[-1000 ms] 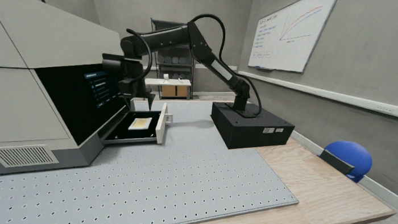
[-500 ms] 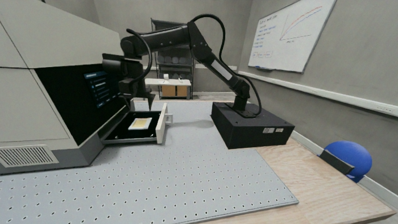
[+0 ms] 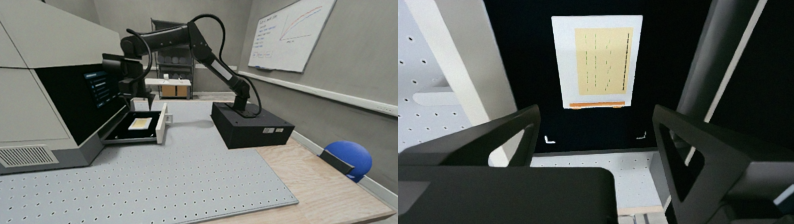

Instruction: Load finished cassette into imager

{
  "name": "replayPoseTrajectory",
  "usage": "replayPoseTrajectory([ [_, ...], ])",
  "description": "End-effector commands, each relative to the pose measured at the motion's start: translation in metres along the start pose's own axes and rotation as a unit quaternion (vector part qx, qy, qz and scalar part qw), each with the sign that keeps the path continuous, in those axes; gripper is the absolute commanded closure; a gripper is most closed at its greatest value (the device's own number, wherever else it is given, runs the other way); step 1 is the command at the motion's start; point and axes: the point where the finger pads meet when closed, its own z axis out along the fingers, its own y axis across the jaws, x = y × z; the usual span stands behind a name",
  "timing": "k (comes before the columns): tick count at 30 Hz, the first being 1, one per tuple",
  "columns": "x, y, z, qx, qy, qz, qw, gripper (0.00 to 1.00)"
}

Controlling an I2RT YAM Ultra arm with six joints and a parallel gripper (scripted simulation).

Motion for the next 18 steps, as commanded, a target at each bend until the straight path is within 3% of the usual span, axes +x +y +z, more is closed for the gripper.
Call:
replayPoseTrajectory([
  [1, -0.01, -0.004, -0.015, 0.01, -0.006, -0.004, 1.0, 0.09],
  [2, 0.003, 0.001, -0.012, 0.012, -0.006, 0.0, 1.0, 0.0],
  [18, 0.001, 0.017, -0.022, 0.012, -0.006, 0.0, 1.0, 0.0],
])
